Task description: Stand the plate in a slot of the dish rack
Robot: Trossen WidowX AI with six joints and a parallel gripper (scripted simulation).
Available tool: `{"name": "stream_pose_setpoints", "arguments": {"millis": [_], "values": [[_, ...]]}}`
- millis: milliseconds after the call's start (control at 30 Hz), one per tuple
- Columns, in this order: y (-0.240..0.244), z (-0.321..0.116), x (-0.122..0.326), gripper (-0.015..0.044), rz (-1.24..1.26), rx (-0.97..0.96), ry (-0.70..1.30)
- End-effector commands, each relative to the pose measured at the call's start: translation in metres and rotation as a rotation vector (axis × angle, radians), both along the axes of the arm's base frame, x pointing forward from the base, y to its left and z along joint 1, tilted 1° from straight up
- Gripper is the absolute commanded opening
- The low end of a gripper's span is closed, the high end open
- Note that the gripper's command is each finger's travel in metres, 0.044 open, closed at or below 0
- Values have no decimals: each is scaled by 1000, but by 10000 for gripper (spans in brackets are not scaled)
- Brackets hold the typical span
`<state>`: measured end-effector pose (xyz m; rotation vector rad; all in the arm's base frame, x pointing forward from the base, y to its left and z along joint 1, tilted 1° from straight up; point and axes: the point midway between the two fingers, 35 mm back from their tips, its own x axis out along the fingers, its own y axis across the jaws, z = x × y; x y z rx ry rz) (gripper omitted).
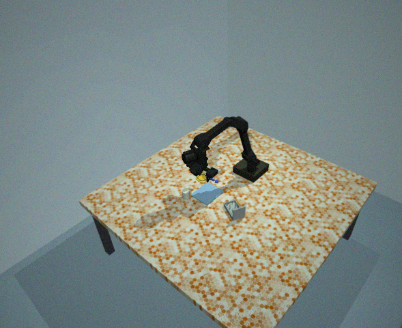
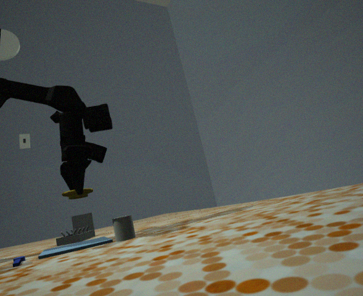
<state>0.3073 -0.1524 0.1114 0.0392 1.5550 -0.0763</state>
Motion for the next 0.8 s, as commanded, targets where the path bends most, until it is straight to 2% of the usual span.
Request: {"name": "stream_pose_setpoints", "arguments": {"millis": [0,533,767], "values": [[0,16,1,0,-6,-3,-6],[3,64,-1,0,-12,-2,-6],[67,64,-10,0,-226,7,-10]]}}
